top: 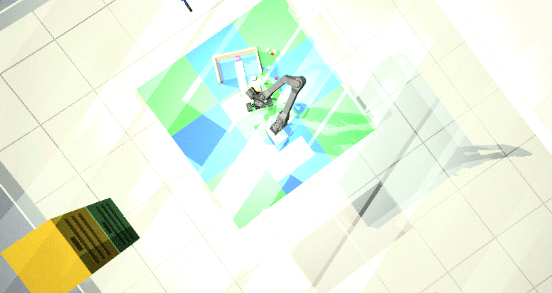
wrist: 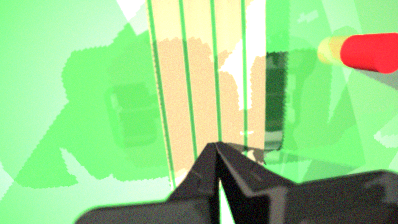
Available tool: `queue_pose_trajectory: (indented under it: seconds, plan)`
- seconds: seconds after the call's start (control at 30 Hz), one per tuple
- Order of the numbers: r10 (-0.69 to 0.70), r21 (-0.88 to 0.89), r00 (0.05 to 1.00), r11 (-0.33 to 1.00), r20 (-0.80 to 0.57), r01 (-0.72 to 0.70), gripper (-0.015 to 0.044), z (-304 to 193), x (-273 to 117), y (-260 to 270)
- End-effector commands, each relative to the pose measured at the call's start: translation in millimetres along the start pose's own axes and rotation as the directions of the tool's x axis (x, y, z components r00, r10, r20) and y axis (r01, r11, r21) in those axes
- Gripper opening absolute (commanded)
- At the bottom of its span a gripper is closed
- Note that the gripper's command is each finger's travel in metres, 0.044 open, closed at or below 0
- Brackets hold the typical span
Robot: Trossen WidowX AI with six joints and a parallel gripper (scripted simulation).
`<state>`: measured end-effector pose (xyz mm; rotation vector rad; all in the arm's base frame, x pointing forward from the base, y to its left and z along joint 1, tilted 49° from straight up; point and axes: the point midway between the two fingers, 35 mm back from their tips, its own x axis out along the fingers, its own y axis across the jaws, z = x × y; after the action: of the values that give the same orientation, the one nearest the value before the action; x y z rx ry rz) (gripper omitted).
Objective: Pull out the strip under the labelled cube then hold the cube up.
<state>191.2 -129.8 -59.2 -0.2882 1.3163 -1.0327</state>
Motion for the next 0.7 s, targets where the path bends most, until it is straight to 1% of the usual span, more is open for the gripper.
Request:
queue_pose_trajectory:
  seconds: [0.0, 0.67]
  plan:
    - [-0.004, -0.010, 1.000, 1.000, -0.031, 0.004, 0.0000, -16, 4, -3]
    - [-0.004, -0.010, 1.000, 1.000, -0.031, 0.004, 0.0000, -36, 3, -2]
